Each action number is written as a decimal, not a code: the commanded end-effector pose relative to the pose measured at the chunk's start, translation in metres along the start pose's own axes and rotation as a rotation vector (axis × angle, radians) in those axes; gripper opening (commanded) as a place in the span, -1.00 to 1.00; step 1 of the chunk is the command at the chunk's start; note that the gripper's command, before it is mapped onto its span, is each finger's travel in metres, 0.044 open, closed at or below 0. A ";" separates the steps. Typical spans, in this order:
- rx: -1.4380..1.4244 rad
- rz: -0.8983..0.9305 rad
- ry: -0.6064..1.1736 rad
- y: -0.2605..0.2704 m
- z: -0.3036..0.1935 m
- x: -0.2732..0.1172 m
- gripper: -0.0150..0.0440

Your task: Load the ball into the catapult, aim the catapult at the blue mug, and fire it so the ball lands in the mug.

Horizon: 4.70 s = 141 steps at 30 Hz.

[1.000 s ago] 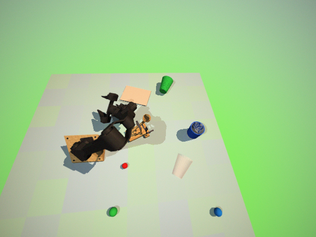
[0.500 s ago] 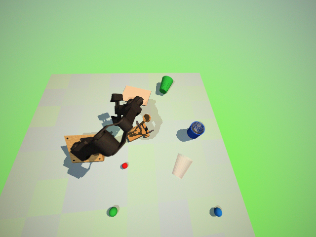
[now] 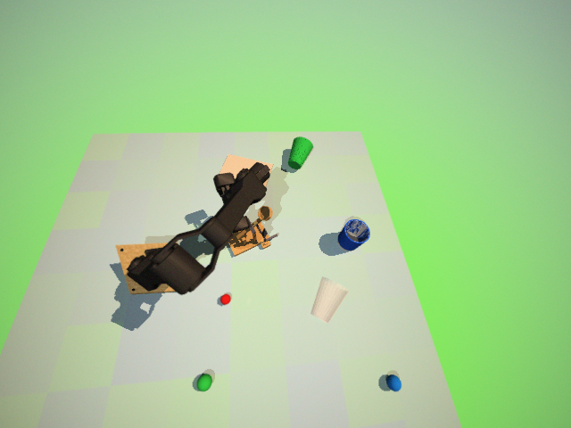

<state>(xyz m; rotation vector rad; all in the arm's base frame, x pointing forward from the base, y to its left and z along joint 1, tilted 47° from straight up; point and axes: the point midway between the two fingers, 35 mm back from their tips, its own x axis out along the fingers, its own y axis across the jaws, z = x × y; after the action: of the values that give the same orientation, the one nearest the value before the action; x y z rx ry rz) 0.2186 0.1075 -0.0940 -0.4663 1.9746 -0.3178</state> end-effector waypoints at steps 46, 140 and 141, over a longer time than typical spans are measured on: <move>-0.080 -0.358 -0.254 -0.060 0.035 -0.079 -0.49; -0.083 -0.360 -0.258 -0.075 0.113 -0.035 0.31; -0.083 -0.360 -0.258 -0.075 0.113 -0.035 0.40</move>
<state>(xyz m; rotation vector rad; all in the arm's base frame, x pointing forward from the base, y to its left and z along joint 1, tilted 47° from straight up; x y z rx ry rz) 0.3522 0.0606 -0.0802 -0.8699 1.6307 -0.3759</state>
